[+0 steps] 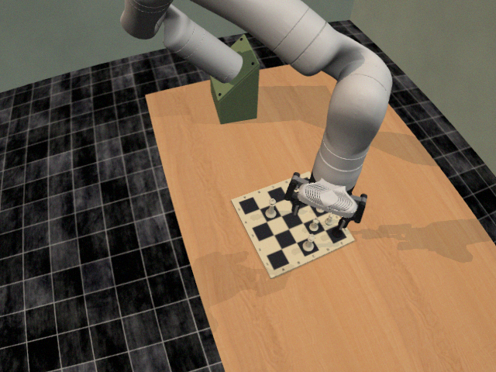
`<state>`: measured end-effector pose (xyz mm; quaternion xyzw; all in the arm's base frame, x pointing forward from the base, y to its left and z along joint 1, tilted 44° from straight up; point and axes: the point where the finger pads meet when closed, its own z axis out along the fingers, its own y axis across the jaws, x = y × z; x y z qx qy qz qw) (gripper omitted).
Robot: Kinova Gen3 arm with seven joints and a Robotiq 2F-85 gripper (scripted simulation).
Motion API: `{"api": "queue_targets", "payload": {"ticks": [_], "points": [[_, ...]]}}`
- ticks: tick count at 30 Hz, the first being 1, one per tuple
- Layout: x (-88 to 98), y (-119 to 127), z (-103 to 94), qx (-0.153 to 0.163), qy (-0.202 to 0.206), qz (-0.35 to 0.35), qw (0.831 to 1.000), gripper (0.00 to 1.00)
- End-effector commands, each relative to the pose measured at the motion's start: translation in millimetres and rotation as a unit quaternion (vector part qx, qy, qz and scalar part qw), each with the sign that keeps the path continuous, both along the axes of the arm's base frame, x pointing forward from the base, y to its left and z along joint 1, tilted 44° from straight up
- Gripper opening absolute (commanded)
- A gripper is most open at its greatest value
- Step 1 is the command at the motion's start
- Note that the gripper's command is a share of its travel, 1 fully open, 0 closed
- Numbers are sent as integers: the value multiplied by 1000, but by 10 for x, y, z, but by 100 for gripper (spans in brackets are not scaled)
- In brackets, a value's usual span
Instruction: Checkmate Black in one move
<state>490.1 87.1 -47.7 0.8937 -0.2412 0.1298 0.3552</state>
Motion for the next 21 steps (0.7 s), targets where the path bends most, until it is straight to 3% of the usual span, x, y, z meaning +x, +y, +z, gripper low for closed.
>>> {"api": "queue_targets", "payload": {"ticks": [1, 13, 21], "points": [[4, 11, 6, 1, -1, 1, 1000, 100], [3, 20, 14, 1, -1, 1, 1000, 100], [-9, 154, 152, 1, -1, 1, 1000, 100]]}}
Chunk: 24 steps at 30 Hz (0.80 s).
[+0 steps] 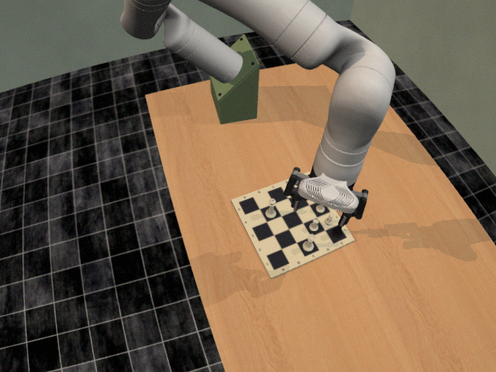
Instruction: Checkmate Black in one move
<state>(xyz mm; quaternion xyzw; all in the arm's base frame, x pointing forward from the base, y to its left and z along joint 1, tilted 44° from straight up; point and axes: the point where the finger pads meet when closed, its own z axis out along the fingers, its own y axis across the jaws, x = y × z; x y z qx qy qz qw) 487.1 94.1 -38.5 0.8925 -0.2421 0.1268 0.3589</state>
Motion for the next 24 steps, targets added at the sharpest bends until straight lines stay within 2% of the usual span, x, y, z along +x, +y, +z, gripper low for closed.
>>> {"api": "queue_targets", "payload": {"ticks": [1, 7, 14, 24], "points": [[19, 110, 86, 4, -4, 3, 1000, 100], [5, 267, 248, 4, -4, 3, 1000, 100], [-3, 353, 336, 4, -4, 3, 1000, 100], [-5, 378, 361, 4, -4, 3, 1000, 100]]}}
